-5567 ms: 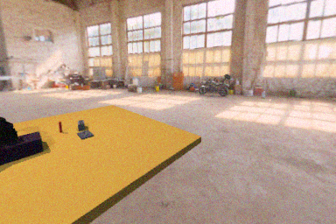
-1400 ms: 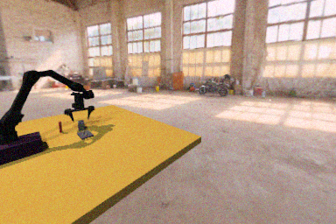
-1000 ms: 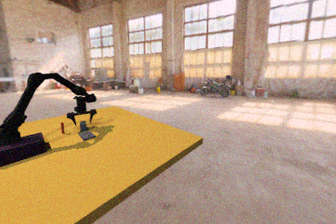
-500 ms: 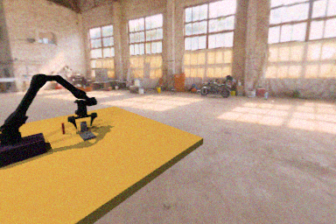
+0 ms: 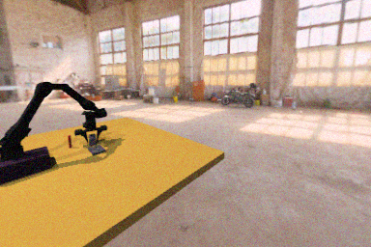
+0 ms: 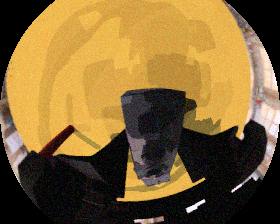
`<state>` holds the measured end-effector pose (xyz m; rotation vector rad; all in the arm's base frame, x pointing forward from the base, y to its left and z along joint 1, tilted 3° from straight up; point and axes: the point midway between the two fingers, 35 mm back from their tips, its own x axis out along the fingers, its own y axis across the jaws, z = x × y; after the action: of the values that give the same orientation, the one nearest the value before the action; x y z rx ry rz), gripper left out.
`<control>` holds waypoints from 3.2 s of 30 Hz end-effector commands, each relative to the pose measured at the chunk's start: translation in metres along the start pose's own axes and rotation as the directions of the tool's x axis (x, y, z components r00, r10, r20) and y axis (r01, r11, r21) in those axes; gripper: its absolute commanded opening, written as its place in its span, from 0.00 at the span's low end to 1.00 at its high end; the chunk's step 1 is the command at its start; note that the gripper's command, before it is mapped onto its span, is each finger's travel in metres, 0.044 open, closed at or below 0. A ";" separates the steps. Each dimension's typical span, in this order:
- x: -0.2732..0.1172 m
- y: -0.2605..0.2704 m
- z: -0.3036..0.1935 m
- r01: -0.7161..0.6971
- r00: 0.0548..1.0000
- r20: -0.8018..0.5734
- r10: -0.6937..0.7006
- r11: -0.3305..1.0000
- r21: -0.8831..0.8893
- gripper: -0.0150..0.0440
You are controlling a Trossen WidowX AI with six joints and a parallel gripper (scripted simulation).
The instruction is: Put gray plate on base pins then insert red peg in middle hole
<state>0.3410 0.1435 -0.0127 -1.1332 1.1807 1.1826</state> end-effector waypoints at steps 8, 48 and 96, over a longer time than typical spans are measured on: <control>0.000 0.000 0.001 -0.001 1.000 0.006 0.001 1.000 0.002 0.38; -0.083 -0.008 0.006 0.000 1.000 0.006 0.000 1.000 0.004 0.25; -0.092 -0.021 -0.074 0.001 1.000 -0.001 -0.001 0.995 -0.101 0.25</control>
<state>0.3556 0.0727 0.0810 -1.2034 1.1418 1.2399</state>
